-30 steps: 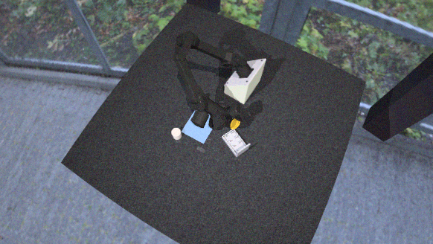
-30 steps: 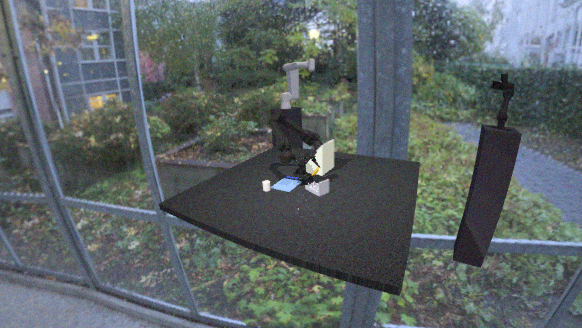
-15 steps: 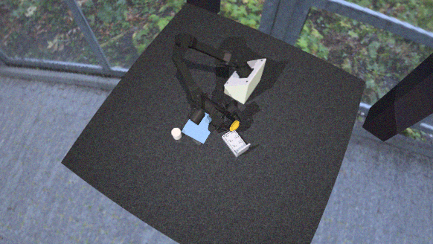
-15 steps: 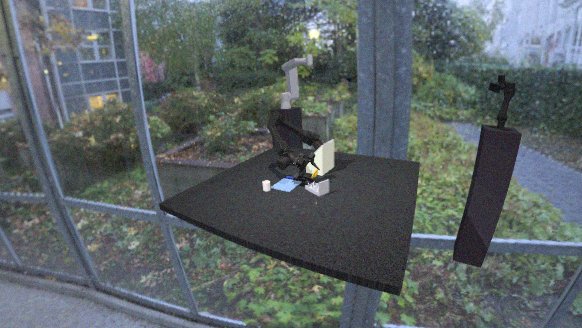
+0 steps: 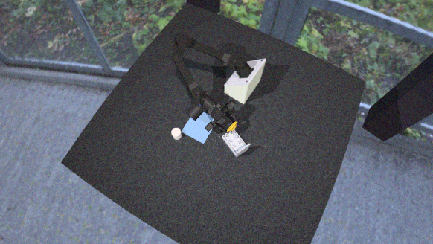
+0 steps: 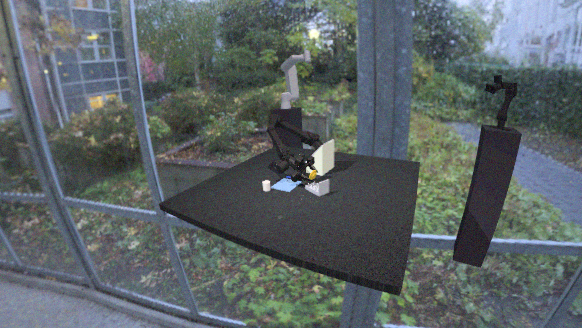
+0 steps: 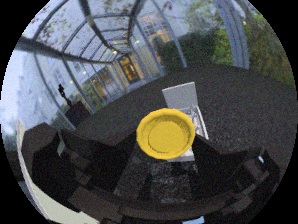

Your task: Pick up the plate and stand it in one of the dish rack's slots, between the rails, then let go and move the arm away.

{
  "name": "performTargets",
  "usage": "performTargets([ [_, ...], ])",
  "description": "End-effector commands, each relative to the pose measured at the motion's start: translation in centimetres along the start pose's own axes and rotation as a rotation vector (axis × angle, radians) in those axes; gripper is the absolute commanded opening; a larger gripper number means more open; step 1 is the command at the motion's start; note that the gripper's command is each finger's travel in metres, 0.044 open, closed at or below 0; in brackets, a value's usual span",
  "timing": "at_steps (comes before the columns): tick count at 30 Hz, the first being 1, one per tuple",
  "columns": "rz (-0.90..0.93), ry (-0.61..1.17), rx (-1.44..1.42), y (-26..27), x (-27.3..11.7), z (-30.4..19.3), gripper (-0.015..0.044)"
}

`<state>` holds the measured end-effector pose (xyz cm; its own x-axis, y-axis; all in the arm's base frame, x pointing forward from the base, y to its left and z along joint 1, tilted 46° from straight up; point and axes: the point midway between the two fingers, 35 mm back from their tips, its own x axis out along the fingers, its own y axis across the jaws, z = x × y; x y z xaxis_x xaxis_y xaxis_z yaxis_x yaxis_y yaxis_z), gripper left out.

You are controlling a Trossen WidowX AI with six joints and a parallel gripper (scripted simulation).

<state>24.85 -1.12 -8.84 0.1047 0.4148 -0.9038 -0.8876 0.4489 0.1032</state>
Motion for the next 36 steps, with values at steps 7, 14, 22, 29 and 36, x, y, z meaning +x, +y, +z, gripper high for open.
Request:
performTargets([
  [7, -0.098, -0.136, -0.231, -0.6, -0.8, -0.6, 0.0000],
  [14, -0.194, -0.203, -0.392, -1.0, -1.6, -1.0, 0.0000],
  [22, -0.204, -0.208, -0.407, -1.0, -1.6, -1.0, 0.0000],
  [29, -0.200, -0.204, -0.401, -1.2, -0.8, -0.7, 0.0000],
  [36, -0.199, -0.202, -0.398, -1.3, -0.2, -0.4, 0.0000],
])
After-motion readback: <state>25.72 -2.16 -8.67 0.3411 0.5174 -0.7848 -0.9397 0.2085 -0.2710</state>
